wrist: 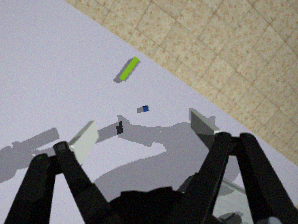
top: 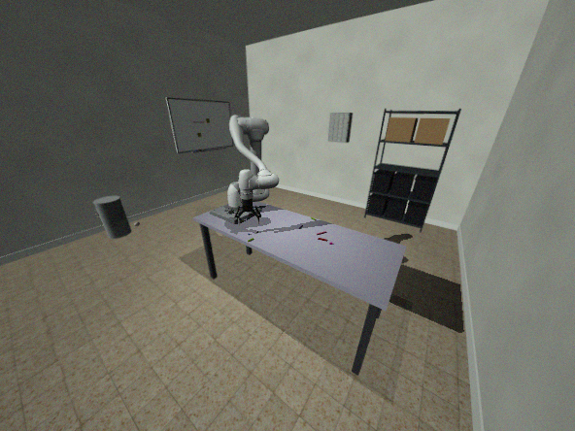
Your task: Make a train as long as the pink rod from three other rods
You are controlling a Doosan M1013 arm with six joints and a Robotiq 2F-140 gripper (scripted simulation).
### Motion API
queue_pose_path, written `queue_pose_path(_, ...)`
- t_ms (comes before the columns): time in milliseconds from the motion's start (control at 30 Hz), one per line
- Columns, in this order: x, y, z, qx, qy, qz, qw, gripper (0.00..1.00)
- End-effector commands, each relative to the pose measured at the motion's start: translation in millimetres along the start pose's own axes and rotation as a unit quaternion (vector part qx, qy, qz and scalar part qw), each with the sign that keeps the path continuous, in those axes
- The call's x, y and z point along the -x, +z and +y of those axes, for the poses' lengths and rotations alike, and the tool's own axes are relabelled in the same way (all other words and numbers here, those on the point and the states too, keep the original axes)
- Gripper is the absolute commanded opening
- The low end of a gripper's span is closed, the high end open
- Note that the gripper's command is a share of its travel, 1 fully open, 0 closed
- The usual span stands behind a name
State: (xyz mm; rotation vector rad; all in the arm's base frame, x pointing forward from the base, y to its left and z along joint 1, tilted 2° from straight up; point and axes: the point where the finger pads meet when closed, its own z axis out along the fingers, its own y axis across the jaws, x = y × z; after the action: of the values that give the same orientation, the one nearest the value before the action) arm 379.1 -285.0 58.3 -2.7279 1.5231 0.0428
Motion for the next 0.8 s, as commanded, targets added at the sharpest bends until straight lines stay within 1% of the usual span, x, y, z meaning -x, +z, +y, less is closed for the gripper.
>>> queue_pose_path(0, 2.7, -1.2, 5.0, -0.008, -0.052, -0.002, 0.999, 1.0)
queue_pose_path(100, 2.9, -1.3, 5.4, -0.008, -0.056, -0.002, 0.998, 1.0)
queue_pose_path(133, 2.9, -1.3, 5.4, -0.008, -0.056, -0.002, 0.998, 0.23)
queue_pose_path(767, 2.9, -1.3, 5.4, -0.008, -0.056, -0.002, 0.998, 0.23)
